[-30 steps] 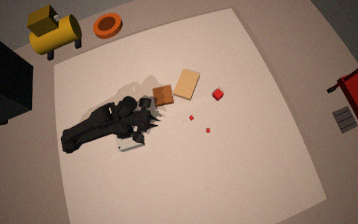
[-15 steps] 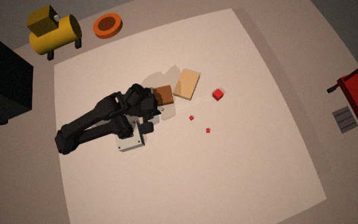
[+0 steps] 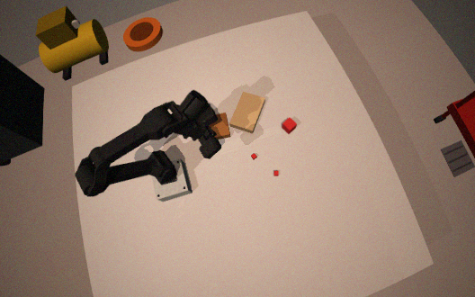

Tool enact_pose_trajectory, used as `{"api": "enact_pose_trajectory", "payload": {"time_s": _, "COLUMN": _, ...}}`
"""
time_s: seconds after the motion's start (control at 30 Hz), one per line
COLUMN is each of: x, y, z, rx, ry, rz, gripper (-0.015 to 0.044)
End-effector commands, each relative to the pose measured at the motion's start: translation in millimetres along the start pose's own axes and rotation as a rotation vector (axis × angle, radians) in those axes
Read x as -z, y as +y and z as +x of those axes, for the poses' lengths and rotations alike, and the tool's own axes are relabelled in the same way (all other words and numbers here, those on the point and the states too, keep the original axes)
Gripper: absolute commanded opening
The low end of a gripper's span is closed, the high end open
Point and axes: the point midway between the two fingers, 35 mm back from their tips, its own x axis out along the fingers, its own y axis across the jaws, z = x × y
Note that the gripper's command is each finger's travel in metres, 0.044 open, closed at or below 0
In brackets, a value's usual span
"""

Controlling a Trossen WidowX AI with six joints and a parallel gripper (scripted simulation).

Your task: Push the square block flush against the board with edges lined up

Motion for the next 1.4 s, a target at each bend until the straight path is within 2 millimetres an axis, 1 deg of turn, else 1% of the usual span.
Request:
{"api": "enact_pose_trajectory", "payload": {"time_s": 0.0, "x": -10.2, "y": 15.2, "z": 5.4, "rx": -0.039, "ry": 0.048, "rz": -0.141, "gripper": 0.0}}
{"api": "enact_pose_trajectory", "payload": {"time_s": 0.33, "x": -28.4, "y": 53.3, "z": 23.4, "rx": -0.125, "ry": 0.147, "rz": -0.458, "gripper": 0.0}}
{"api": "enact_pose_trajectory", "payload": {"time_s": 0.6, "x": -36.4, "y": 88.4, "z": 43.0, "rx": -0.203, "ry": 0.219, "rz": -0.71, "gripper": 0.0}}
{"api": "enact_pose_trajectory", "payload": {"time_s": 0.87, "x": -36.4, "y": 126.7, "z": 66.4, "rx": -0.288, "ry": 0.285, "rz": -0.96, "gripper": 0.0}}
{"api": "enact_pose_trajectory", "payload": {"time_s": 1.1, "x": -29.0, "y": 160.7, "z": 88.8, "rx": -0.368, "ry": 0.337, "rz": -1.17, "gripper": 0.0}}
{"api": "enact_pose_trajectory", "payload": {"time_s": 1.17, "x": -27.9, "y": 163.8, "z": 91.1, "rx": -0.375, "ry": 0.342, "rz": -1.19, "gripper": 0.0}}
{"api": "enact_pose_trajectory", "payload": {"time_s": 1.33, "x": -27.9, "y": 163.8, "z": 91.1, "rx": -0.375, "ry": 0.342, "rz": -1.19, "gripper": 0.0}}
{"api": "enact_pose_trajectory", "payload": {"time_s": 1.37, "x": -26.7, "y": 164.3, "z": 94.0, "rx": -0.375, "ry": 0.342, "rz": -1.19, "gripper": 0.0}}
